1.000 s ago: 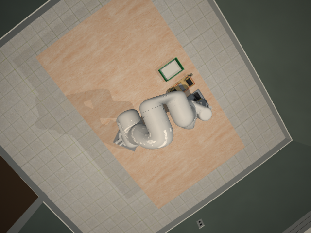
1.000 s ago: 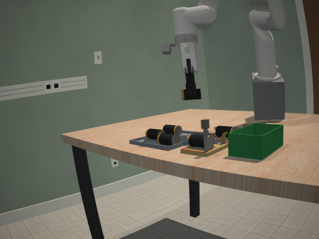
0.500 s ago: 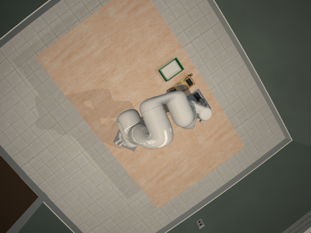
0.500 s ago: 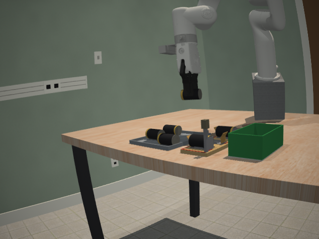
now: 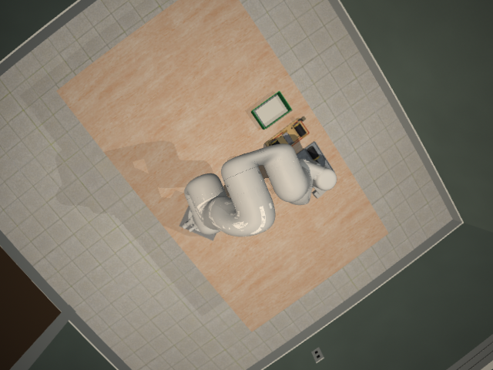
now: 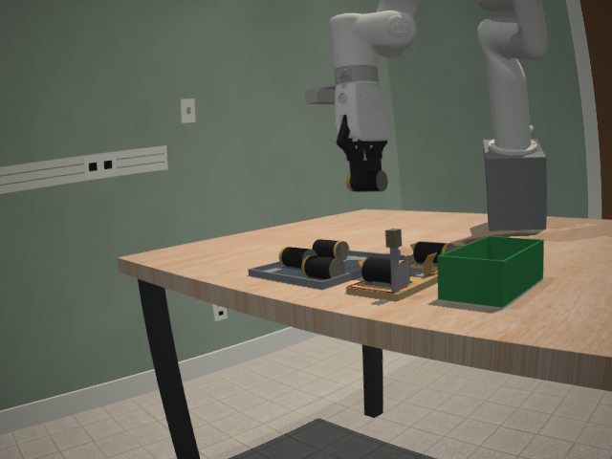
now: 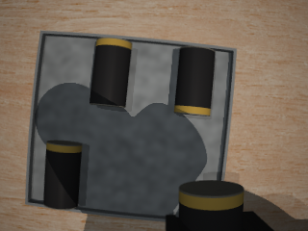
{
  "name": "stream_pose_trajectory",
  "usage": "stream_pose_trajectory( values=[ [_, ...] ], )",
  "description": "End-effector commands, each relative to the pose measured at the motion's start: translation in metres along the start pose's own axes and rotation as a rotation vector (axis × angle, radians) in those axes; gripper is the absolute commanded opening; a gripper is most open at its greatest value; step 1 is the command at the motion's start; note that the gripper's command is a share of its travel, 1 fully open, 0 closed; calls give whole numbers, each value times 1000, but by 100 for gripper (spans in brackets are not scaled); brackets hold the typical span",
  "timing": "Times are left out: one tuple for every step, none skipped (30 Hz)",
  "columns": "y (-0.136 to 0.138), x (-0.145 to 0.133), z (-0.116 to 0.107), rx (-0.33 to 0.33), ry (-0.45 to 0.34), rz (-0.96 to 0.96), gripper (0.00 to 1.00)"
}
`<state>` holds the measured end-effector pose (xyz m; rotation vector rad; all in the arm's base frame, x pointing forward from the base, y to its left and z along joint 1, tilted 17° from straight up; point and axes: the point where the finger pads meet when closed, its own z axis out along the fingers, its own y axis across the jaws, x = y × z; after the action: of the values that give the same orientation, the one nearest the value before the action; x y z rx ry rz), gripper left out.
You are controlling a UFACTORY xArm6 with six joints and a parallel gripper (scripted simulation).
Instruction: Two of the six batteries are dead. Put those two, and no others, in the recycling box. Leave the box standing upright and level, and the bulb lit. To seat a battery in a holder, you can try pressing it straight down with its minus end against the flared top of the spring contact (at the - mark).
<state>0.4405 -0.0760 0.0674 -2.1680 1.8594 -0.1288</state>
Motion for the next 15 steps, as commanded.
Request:
stream_pose_trajectory(
  values=[
    [-1,0,-1,-3,6,36,28],
    [-1,0,-1,-3,6,43,28],
    [-1,0,-1,-3,6,50,28],
    [-1,0,-1,-3,6,56,28],
    [-1,0,-1,-3,6,61,28],
    [-1,0,-1,-3,6,66,28],
    [-1,0,-1,-2,6,70,28],
    [-1,0,-1,-2,6,73,28],
    [-1,0,-1,-2,6,76,28],
    [-1,0,-1,-2,6,78,28],
    [-1,0,-1,-2,6,80,28],
    [-1,0,-1,-2,6,81,28],
    [-1,0,-1,-2,6,82,28],
    [-1,0,-1,-2,6,83,28],
    [-1,0,-1,-2,6,83,28]
  ],
)
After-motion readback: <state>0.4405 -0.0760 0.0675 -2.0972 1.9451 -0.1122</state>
